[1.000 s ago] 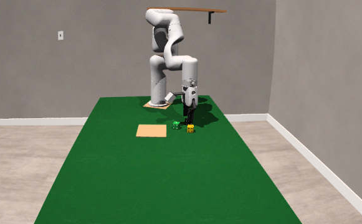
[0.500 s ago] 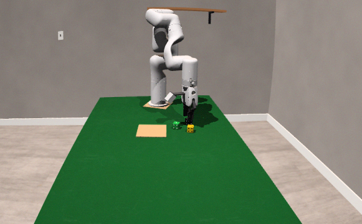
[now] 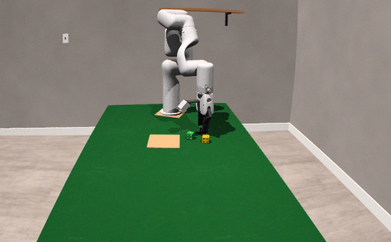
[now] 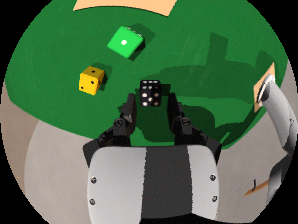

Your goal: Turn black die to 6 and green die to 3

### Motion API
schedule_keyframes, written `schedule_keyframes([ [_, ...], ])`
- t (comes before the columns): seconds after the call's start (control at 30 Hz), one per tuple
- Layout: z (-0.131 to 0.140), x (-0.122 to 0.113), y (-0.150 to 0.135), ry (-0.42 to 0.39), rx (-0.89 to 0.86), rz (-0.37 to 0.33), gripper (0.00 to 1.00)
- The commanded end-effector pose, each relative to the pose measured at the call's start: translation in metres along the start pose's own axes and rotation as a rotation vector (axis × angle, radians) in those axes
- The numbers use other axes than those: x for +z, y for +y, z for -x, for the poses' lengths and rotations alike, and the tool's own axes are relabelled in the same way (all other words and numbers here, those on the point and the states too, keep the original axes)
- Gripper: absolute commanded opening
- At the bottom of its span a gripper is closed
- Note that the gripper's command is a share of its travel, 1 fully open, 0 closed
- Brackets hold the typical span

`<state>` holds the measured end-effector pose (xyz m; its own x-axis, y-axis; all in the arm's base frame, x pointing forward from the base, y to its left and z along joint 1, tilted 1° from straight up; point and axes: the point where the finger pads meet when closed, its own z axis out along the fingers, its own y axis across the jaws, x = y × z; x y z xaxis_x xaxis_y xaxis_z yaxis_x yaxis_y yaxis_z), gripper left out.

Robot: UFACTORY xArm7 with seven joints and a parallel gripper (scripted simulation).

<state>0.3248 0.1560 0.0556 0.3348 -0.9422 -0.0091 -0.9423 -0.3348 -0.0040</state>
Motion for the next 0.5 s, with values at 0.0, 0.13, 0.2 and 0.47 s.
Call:
schedule_keyframes([
  [0.0,0.0001,-0.0011,-0.0015,0.0,0.0,-0.004,0.47],
  [0.13,0.0002,-0.0011,-0.0018,0.0,0.0,-0.004,0.47],
  [0.2,0.0002,-0.0011,-0.0021,0.0,0.0,-0.004,0.47],
  [0.47,0.0003,-0.0012,-0.0029,0.0,0.0,-0.004,0.47],
])
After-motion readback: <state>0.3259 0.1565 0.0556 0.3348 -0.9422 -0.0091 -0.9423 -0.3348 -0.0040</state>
